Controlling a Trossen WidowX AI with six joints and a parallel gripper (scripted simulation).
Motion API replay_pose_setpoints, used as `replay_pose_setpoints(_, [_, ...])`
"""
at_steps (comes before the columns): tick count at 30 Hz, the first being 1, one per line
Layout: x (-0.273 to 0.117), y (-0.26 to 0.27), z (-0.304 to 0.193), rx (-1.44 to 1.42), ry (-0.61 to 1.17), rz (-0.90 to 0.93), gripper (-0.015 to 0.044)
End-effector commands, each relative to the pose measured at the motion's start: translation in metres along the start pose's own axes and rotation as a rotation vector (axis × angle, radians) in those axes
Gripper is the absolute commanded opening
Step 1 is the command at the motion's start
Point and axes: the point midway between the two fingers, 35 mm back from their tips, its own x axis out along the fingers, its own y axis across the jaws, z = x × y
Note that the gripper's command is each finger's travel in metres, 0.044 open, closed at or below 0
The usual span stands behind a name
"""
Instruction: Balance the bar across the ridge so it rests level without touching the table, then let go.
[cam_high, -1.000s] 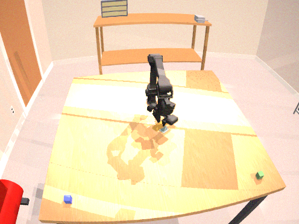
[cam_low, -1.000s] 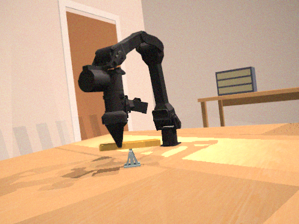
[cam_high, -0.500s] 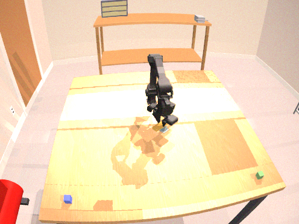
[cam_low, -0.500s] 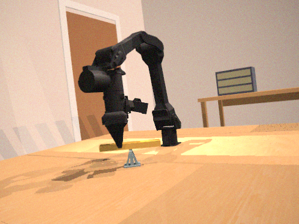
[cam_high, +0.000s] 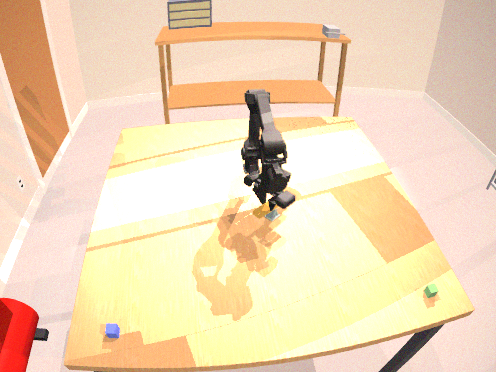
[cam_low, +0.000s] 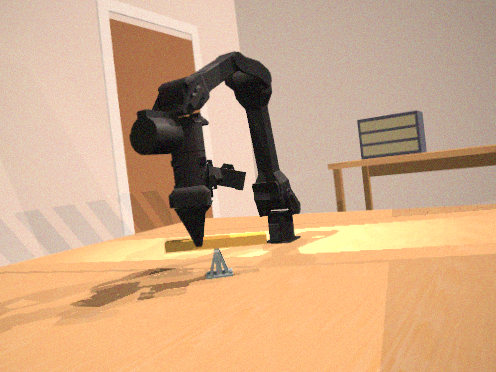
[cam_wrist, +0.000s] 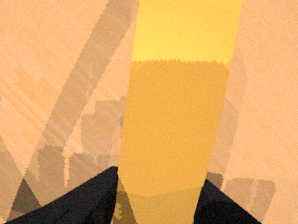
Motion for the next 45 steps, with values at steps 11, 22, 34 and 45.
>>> replay_pose_setpoints(11, [0.0017, -0.0003, -0.0002, -0.001, 0.001, 0.0, 0.0])
replay_pose_setpoints(22, [0.0026, -0.0003, -0.0002, -0.001, 0.001, 0.0, 0.0])
replay_pose_setpoints(34, [0.0036, -0.0002, -0.0001, -0.001, 0.001, 0.0, 0.0])
replay_pose_setpoints(45, [0.0045, 0.0, 0.0, -0.001, 0.001, 0.0, 0.0])
